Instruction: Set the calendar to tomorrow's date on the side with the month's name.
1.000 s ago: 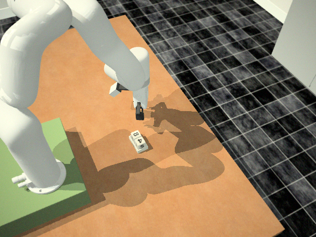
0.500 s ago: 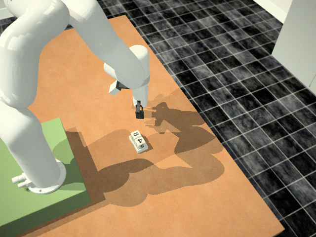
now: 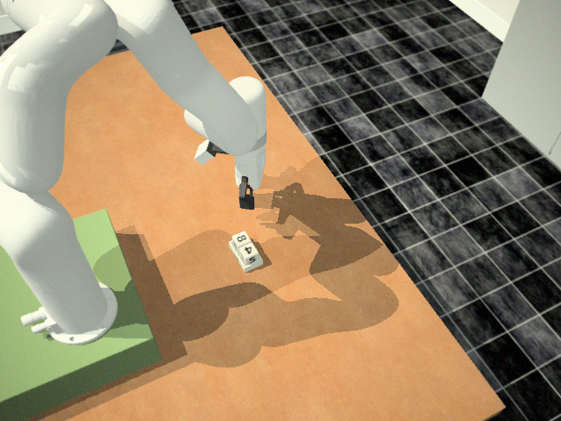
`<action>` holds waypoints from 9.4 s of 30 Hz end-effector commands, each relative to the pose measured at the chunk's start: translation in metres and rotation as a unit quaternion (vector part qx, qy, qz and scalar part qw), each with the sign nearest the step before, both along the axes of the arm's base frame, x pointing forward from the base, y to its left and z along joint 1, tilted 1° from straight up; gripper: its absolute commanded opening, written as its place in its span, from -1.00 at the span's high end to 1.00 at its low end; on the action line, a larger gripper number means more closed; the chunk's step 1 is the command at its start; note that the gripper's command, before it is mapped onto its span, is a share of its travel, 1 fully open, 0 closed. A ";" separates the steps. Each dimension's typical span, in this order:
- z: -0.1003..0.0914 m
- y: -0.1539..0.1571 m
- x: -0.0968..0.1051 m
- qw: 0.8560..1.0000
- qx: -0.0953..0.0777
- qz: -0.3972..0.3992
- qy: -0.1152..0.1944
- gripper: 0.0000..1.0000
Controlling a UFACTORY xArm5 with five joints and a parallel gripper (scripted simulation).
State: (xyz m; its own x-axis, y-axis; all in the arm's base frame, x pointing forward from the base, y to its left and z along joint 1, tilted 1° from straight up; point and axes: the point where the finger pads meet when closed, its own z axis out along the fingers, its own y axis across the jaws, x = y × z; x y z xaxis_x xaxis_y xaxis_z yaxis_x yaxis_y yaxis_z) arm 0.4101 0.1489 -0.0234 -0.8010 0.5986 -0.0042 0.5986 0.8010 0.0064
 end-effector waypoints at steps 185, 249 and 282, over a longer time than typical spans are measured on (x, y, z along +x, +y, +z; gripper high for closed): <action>-0.019 -0.165 0.030 0.739 0.003 -0.674 0.002 -1.00; -0.001 -0.169 0.024 0.933 0.001 -0.359 0.001 -1.00; -0.001 -0.172 0.019 1.000 -0.001 -0.026 0.001 -1.00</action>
